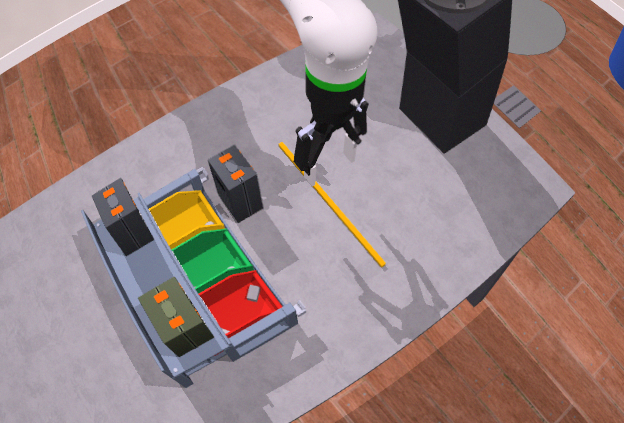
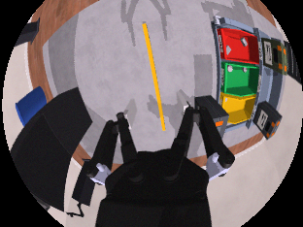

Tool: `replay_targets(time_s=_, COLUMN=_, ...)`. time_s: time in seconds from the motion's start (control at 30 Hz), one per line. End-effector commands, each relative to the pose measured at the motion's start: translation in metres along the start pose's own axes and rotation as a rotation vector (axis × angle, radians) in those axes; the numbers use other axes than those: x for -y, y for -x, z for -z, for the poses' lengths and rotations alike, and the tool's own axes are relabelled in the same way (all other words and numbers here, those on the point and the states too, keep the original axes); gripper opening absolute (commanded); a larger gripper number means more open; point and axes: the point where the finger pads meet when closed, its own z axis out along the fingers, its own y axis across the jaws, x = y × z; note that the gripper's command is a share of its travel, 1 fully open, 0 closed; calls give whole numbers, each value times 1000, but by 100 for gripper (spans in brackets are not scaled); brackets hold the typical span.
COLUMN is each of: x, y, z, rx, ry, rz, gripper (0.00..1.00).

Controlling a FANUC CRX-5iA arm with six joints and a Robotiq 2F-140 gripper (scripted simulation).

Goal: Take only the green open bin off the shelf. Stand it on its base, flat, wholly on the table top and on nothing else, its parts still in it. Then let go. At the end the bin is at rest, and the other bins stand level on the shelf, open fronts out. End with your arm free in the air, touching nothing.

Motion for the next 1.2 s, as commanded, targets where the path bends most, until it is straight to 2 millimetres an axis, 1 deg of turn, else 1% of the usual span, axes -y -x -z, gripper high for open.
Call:
replay_targets(time_s=0.0, x=0, y=0, z=0, rx=-32, ry=9, rz=0, gripper=57)
replay_targets(time_s=0.23, x=0, y=0, z=0, rx=-32, ry=9, rz=0, gripper=57)
replay_targets(time_s=0.27, x=0, y=0, z=0, rx=-6, ry=2, rz=0, gripper=57)
replay_targets(time_s=0.4, x=0, y=0, z=0, rx=-32, ry=9, rz=0, gripper=57)
replay_targets(time_s=0.8, x=0, y=0, z=0, rx=-32, ry=9, rz=0, gripper=57)
replay_targets(time_s=0.83, x=0, y=0, z=0, rx=-6, ry=2, rz=0, gripper=57)
replay_targets(time_s=1.17, x=0, y=0, z=0, rx=-32, ry=9, rz=0, gripper=57)
